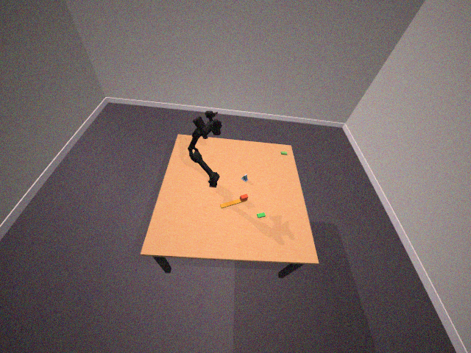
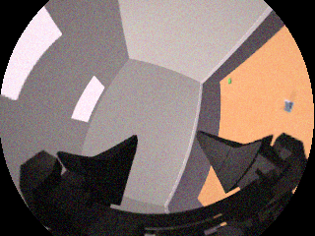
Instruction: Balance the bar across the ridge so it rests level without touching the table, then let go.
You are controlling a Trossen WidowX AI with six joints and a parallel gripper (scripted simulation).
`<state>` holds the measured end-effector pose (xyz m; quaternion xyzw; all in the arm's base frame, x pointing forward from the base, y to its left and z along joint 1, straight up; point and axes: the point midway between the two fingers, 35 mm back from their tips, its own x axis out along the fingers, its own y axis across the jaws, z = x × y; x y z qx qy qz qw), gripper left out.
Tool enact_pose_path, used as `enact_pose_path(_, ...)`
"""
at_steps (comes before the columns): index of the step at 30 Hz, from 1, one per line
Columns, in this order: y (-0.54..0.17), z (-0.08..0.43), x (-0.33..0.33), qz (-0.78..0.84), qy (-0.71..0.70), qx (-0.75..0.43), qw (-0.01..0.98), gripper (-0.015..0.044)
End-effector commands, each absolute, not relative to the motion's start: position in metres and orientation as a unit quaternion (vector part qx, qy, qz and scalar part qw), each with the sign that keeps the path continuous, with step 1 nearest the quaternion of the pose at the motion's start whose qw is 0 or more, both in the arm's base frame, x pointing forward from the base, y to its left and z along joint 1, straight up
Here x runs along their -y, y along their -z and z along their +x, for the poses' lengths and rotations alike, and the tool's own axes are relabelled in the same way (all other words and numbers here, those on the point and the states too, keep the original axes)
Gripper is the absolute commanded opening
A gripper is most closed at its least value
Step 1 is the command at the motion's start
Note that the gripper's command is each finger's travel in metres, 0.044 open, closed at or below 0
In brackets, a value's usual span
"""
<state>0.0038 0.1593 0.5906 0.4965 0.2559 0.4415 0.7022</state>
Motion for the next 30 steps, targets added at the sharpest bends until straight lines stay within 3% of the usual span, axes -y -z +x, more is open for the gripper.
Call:
enact_pose_path(1, -0.591, 0.006, -0.158, 0.5, -0.439, -0.256, 0.701, 0.0374)
enact_pose_path(4, -0.592, 0.038, -0.144, 0.551, -0.403, -0.252, 0.686, 0.0315)
enact_pose_path(18, -0.536, 0.205, -0.036, 0.775, -0.141, -0.206, 0.58, 0.0315)
enact_pose_path(30, -0.422, 0.281, 0.063, 0.866, 0.137, -0.167, 0.452, 0.0315)
